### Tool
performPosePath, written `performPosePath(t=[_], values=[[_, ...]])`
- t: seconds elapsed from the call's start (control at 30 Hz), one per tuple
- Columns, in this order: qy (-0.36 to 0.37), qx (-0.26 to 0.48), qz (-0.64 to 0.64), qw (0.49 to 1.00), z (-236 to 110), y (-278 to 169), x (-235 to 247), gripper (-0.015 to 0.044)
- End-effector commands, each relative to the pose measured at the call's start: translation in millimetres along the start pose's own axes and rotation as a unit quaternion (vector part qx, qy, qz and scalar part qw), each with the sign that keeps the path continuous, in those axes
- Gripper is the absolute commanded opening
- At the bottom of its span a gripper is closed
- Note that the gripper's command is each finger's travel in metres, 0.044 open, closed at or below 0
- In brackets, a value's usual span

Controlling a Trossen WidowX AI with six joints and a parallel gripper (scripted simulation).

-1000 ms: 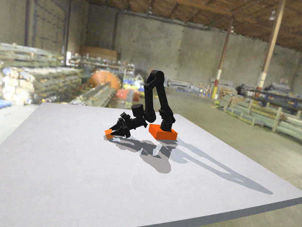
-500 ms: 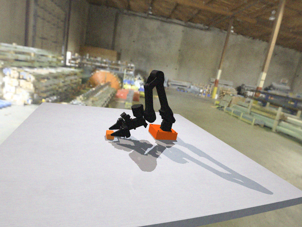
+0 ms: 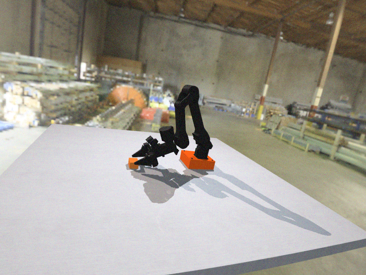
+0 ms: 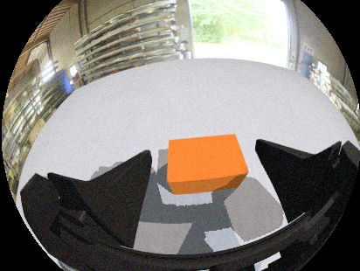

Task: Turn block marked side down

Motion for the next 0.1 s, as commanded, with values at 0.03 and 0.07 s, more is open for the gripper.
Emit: performPosePath(t=[0.03, 0.07], values=[[-0.002, 0.001, -0.002, 1.0, -0.1, -0.3, -0.3, 0.044], [-0.002, 0.001, -0.002, 1.0, -0.1, -0.3, -0.3, 0.044]])
Point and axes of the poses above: the point midway between the two fingers, 35 mm back from their tips, its own z axis out along the fingers, its own x axis across the jaws, y = z × x, the point moved 4 cm from there along -z, back along the fingers, and after that the axes turned 15 degrees about -z, right-handed, at the moved point
